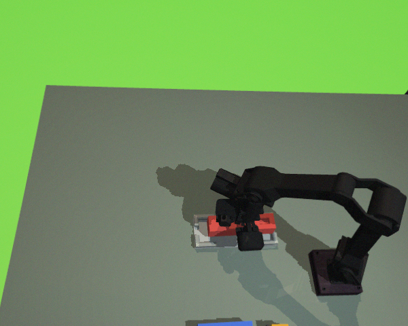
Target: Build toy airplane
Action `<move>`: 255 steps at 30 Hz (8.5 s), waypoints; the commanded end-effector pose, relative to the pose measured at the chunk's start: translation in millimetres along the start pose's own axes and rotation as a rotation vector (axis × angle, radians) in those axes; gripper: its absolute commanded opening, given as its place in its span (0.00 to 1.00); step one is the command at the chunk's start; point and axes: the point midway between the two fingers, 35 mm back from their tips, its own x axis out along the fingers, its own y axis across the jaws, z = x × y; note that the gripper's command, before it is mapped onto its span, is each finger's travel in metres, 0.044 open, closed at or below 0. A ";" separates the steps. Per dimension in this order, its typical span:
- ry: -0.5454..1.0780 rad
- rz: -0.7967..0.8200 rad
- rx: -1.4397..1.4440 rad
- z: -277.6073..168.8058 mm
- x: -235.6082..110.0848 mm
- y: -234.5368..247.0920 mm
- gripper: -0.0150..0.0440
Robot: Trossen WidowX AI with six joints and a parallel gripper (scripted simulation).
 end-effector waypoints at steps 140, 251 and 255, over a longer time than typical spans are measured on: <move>-0.003 0.041 -0.013 77.6 -10.2 269.2 0.25; -0.005 0.000 1.176 55.8 -84.1 57.9 0.25; -0.006 0.000 1.251 50.8 -81.7 46.2 0.25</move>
